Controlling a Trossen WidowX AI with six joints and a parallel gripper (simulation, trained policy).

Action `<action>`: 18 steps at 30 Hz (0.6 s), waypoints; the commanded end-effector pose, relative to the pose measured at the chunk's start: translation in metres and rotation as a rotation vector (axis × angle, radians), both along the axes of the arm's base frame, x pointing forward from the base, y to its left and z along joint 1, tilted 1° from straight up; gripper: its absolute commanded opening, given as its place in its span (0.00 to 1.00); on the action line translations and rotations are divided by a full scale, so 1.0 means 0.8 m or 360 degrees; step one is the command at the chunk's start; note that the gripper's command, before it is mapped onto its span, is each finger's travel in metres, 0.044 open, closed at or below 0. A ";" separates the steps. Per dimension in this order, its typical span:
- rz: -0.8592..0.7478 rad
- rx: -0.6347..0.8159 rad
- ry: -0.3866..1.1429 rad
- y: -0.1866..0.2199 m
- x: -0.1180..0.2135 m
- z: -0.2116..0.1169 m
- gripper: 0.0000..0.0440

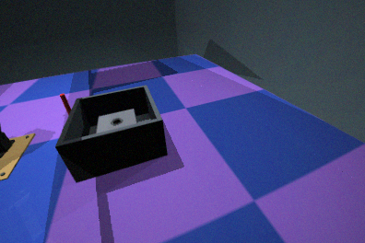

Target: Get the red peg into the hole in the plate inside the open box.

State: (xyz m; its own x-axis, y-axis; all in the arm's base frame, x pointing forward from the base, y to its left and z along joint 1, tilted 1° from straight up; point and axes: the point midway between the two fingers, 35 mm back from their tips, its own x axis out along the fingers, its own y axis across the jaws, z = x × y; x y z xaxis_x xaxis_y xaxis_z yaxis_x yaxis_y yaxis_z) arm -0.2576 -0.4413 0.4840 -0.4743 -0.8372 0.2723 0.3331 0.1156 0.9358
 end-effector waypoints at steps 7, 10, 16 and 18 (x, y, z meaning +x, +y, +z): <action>0.0071 0.0273 0.0013 -0.040 0.057 -0.053 1.00; 0.0139 0.0426 -0.0006 -0.060 0.101 -0.086 1.00; 0.0290 0.0730 0.0006 -0.081 0.195 -0.146 1.00; 0.0344 0.0828 0.0027 -0.082 0.228 -0.164 1.00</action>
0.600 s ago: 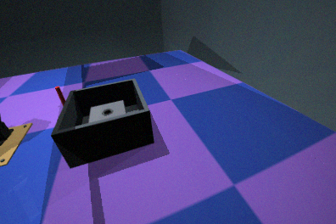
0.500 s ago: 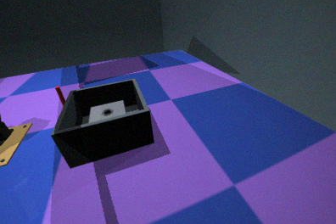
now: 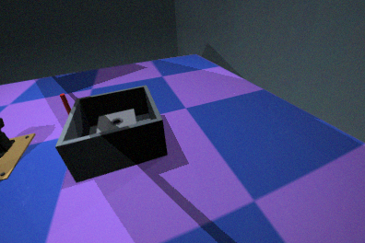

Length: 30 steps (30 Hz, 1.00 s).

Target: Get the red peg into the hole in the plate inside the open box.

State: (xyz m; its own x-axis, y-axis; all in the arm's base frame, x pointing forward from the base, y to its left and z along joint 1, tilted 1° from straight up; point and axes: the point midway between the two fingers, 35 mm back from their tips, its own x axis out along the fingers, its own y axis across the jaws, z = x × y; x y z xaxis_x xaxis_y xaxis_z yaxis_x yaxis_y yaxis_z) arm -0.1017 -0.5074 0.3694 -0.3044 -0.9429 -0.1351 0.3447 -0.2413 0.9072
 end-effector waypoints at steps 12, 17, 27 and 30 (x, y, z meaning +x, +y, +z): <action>0.0462 0.0594 0.0257 0.049 0.223 -0.097 1.00; 0.0659 0.0741 0.0396 0.091 0.292 -0.117 1.00; 0.1077 0.0949 0.0703 0.197 0.402 -0.143 1.00; 0.1208 0.0994 0.0796 0.233 0.427 -0.150 1.00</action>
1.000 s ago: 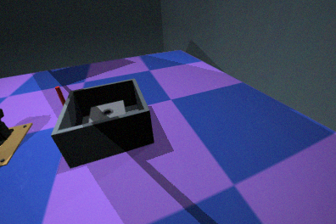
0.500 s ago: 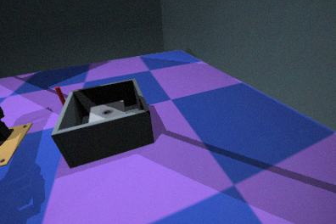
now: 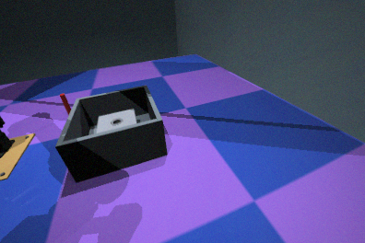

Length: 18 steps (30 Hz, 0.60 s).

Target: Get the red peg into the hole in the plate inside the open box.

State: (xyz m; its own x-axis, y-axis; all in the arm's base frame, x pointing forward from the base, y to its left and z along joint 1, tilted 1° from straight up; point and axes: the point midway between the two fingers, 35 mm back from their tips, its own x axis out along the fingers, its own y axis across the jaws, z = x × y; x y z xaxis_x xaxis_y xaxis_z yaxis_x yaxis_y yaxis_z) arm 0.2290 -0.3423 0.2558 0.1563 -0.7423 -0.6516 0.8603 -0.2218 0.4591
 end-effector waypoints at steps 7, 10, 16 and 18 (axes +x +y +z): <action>0.0436 0.0138 0.0217 0.117 0.059 -0.021 1.00; 0.0582 0.0178 0.0276 0.157 0.072 -0.026 1.00; 0.0868 0.0259 0.0392 0.238 0.085 -0.037 1.00; 0.0959 0.0288 0.0431 0.265 0.086 -0.041 1.00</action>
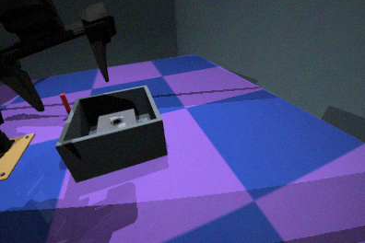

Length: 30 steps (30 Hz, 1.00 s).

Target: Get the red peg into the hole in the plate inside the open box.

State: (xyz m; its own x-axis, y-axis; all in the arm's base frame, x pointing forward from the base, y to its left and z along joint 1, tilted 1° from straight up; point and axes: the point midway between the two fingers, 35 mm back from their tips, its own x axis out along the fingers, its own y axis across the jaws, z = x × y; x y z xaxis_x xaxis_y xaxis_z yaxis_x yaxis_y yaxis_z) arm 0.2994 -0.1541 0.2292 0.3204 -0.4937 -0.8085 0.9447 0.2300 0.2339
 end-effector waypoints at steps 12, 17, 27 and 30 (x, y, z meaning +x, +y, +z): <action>0.0524 0.0229 0.0312 0.170 -0.036 -0.034 1.00; 0.0636 0.0307 0.0430 0.216 -0.064 -0.047 1.00; 0.0764 0.0437 0.0657 0.285 -0.122 -0.080 1.00; 0.0792 0.0462 0.0708 0.302 -0.136 -0.093 1.00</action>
State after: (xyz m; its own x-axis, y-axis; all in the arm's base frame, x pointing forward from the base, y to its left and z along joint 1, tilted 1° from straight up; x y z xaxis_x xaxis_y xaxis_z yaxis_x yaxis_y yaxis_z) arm 0.2015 0.0788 0.1644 0.0967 -0.1282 -0.9870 0.7707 0.6372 -0.0072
